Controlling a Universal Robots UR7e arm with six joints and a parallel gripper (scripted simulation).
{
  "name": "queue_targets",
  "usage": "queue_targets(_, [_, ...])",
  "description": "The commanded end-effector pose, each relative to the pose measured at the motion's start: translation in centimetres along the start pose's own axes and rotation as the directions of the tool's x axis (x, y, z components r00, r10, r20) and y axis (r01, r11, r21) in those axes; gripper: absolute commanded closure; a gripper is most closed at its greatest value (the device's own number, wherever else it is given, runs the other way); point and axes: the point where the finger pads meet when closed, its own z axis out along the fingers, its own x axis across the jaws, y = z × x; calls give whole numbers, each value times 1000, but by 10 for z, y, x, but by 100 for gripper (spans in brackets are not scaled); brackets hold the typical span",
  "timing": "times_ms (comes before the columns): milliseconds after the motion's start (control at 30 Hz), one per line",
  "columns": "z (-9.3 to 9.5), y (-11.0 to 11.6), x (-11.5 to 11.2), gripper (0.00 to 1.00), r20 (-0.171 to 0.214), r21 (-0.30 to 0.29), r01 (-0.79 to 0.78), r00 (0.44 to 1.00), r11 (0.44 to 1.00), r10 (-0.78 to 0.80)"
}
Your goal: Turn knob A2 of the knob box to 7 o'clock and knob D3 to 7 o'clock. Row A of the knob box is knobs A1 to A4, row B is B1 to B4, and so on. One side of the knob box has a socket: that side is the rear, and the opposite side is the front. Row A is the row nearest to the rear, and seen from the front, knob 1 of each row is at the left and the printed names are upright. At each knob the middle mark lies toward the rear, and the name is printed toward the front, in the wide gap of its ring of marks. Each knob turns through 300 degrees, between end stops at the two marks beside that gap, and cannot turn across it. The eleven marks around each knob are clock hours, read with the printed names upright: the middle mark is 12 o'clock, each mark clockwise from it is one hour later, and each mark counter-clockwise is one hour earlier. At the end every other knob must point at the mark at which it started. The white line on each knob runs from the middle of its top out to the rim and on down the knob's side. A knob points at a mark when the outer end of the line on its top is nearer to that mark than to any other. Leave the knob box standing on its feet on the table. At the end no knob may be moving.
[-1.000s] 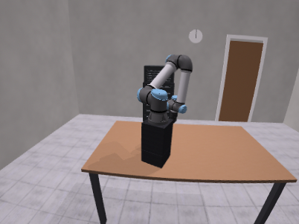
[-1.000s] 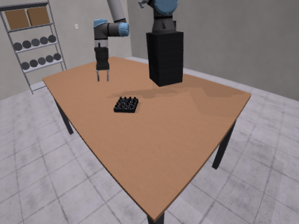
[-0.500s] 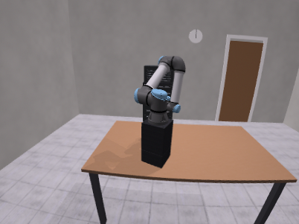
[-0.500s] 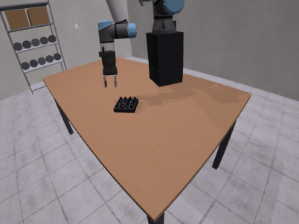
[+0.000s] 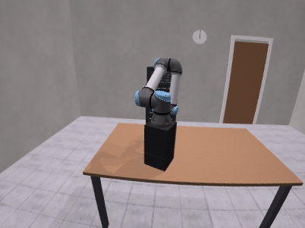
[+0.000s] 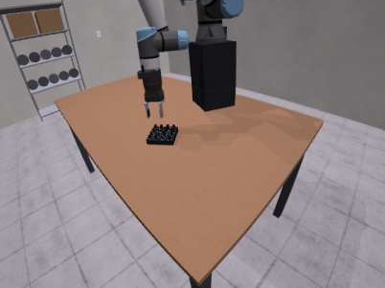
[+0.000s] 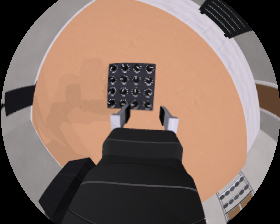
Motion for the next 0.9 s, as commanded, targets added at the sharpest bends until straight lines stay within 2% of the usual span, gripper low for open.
queue_targets(0, [3,-8,-17,0,0,-18,-39,999,999,39])
queue_targets(300, [5,-11,-30,0,0,-28,-64,998,998,64])
queue_targets(867, [5,-11,-31,0,0,-29,-66,998,997,66])
